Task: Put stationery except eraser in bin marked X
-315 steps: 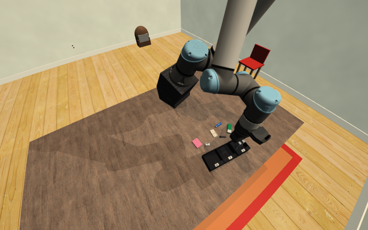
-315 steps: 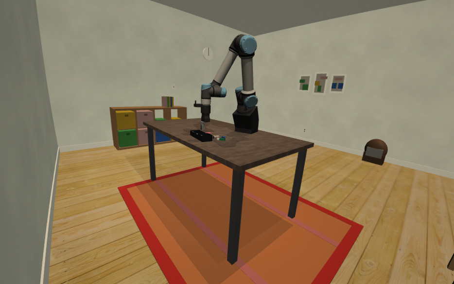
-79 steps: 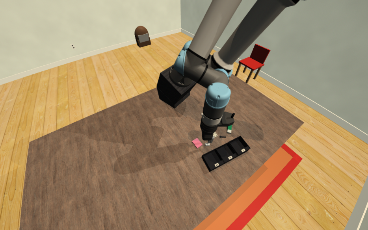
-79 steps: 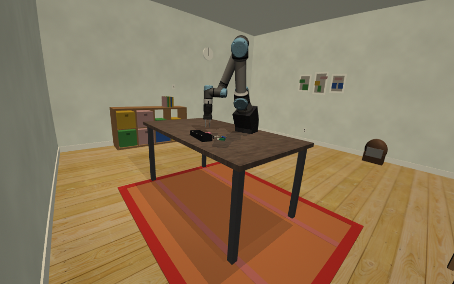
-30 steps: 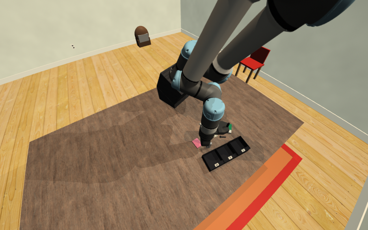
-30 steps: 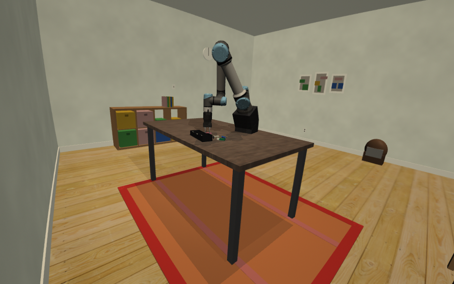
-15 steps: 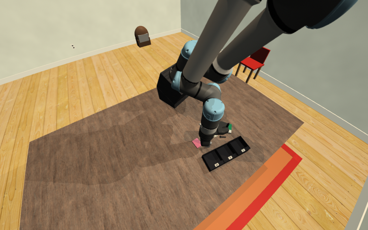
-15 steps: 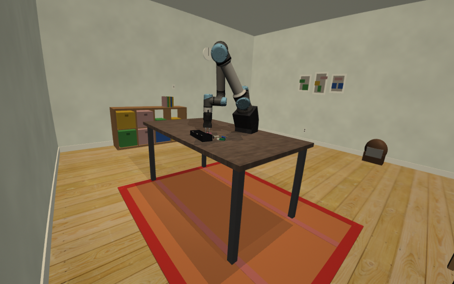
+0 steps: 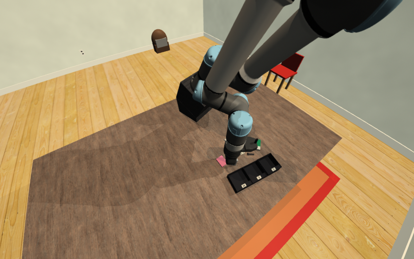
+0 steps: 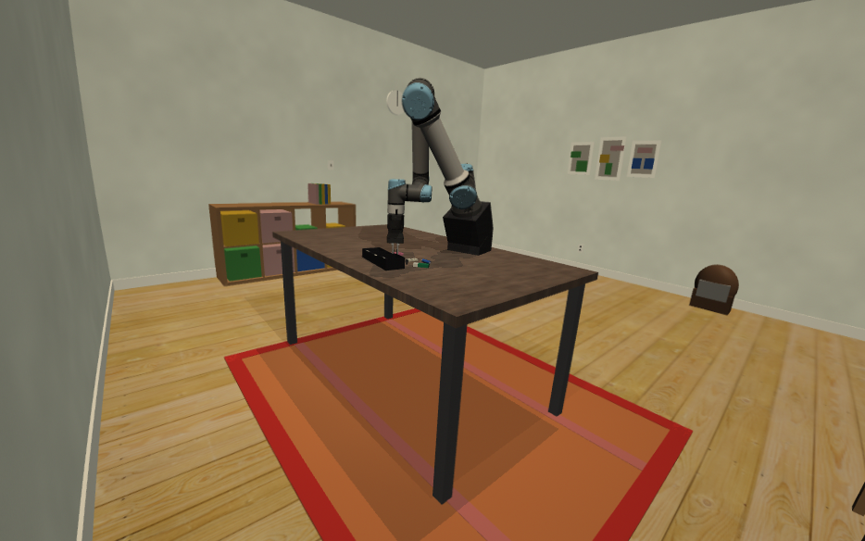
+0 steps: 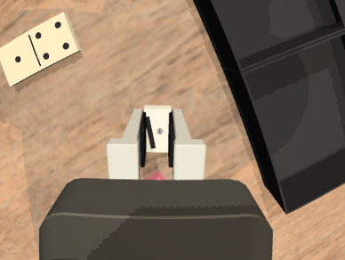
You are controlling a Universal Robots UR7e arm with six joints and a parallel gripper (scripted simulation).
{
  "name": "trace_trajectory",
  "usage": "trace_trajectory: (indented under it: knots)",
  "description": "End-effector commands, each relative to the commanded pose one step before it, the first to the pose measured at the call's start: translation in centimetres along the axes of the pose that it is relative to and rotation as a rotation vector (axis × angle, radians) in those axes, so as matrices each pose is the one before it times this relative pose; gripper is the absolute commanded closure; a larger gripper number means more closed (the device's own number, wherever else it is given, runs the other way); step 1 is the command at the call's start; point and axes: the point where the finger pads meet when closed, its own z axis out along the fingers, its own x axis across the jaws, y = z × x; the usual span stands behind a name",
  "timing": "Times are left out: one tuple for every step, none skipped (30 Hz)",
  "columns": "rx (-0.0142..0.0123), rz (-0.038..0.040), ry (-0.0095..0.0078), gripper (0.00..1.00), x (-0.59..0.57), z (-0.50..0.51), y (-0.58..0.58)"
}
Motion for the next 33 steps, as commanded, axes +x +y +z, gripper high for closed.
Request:
trace_trajectory:
  knots:
    - [-0.00006,-0.00027,0.00098,0.68,0.031,-0.021,-0.002]
    - [0.0,0.0,0.0,0.68,0.0,0.0,0.0]
    - [0.0,0.0,0.0,0.68,0.0,0.0,0.0]
    - [0.0,0.0,0.0,0.68,0.0,0.0,0.0]
    - [0.0,0.0,0.0,0.68,0.0,0.0,0.0]
    - [0.0,0.0,0.0,0.68,0.0,0.0,0.0]
    - [0.0,0.0,0.0,0.68,0.0,0.0,0.0]
    - [0.0,0.0,0.0,0.68,0.0,0.0,0.0]
    - [0.0,0.0,0.0,0.68,0.0,0.0,0.0]
    - [0.0,0.0,0.0,0.68,0.0,0.0,0.0]
    - [0.0,0.0,0.0,0.68,0.0,0.0,0.0]
    - [0.0,0.0,0.0,0.68,0.0,0.0,0.0]
    - [0.0,0.0,0.0,0.68,0.0,0.0,0.0]
    - [-0.00003,-0.00004,0.0002,0.68,-0.004,-0.322,-0.001]
    - [0.0,0.0,-0.00001,0.68,0.001,-0.337,0.0]
    - [0.0,0.0,0.0,0.68,0.0,-0.332,0.0]
    - [0.0,0.0,0.0,0.68,0.0,-0.332,0.0]
    - [0.0,0.0,0.0,0.68,0.0,-0.332,0.0]
    - [0.0,0.0,0.0,0.68,0.0,-0.332,0.0]
    - [0.0,0.0,0.0,0.68,0.0,0.0,0.0]
    - [0.0,0.0,0.0,0.68,0.0,0.0,0.0]
    - [0.0,0.0,-0.00001,0.68,0.001,-0.334,0.0]
    - [0.0,0.0,0.0,0.68,0.0,-0.332,0.0]
    - [0.0,0.0,0.0,0.68,0.0,-0.332,0.0]
    - [0.0,0.0,0.0,0.68,0.0,-0.333,0.0]
    - [0.0,0.0,0.0,0.68,0.0,-0.333,0.0]
    - [0.0,0.0,0.0,0.68,0.001,-0.333,0.0]
    - [0.0,0.0,0.0,0.68,0.001,-0.333,0.0]
    - [0.0,0.0,0.0,0.68,0.001,-0.333,0.0]
    - [0.0,0.0,0.0,0.68,0.001,-0.333,0.0]
    - [0.0,0.0,0.0,0.68,0.001,-0.333,0.0]
    - [0.0,-0.00001,-0.00002,0.68,0.0,-0.341,0.002]
    - [0.0,0.0,0.0,0.68,0.0,-0.333,0.0]
